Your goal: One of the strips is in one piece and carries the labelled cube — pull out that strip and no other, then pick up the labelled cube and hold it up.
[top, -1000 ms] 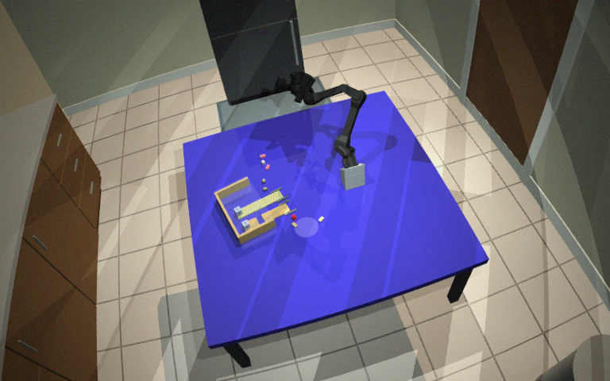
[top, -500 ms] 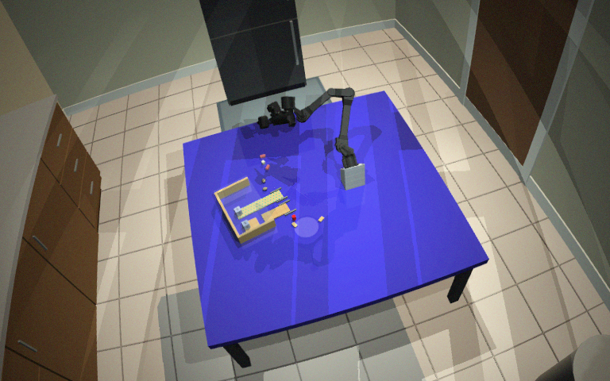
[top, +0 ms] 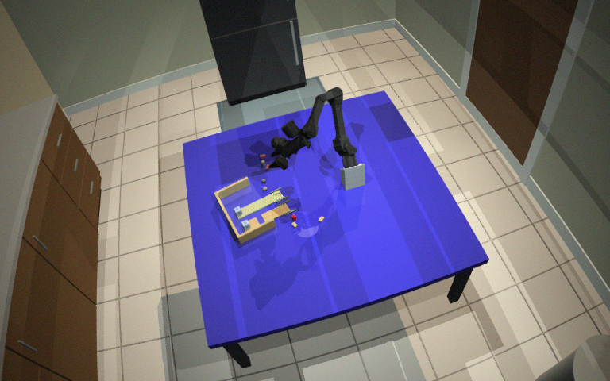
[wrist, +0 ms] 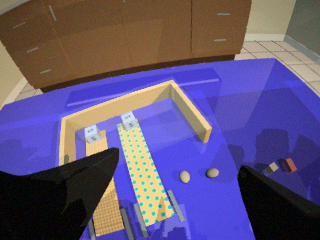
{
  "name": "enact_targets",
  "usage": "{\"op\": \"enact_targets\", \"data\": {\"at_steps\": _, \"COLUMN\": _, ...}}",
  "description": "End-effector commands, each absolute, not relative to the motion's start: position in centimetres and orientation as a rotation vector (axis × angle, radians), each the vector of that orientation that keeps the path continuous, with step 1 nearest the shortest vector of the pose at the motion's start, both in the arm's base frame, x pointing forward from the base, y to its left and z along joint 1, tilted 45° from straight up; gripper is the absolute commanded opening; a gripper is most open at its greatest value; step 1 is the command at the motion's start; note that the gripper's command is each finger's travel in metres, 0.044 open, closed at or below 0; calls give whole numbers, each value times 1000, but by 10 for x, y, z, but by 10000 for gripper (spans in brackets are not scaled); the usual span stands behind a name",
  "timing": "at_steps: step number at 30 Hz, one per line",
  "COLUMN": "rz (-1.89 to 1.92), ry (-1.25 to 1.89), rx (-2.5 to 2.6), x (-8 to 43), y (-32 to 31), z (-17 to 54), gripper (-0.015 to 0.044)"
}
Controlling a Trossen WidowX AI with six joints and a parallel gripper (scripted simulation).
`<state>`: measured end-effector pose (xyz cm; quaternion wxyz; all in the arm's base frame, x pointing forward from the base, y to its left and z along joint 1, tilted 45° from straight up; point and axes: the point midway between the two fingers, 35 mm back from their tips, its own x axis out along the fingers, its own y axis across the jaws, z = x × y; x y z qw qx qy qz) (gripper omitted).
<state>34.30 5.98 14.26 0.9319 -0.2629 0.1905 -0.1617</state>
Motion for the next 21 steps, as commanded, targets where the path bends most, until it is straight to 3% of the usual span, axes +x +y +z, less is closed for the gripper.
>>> {"op": "enact_targets", "data": {"at_steps": 1, "rz": -209, "ry": 488, "rx": -722, "x": 316, "y": 89, "z": 96, "gripper": 400}}
{"op": "enact_targets", "data": {"at_steps": 21, "rz": -191, "ry": 500, "rx": -750, "x": 312, "y": 93, "z": 90, "gripper": 400}}
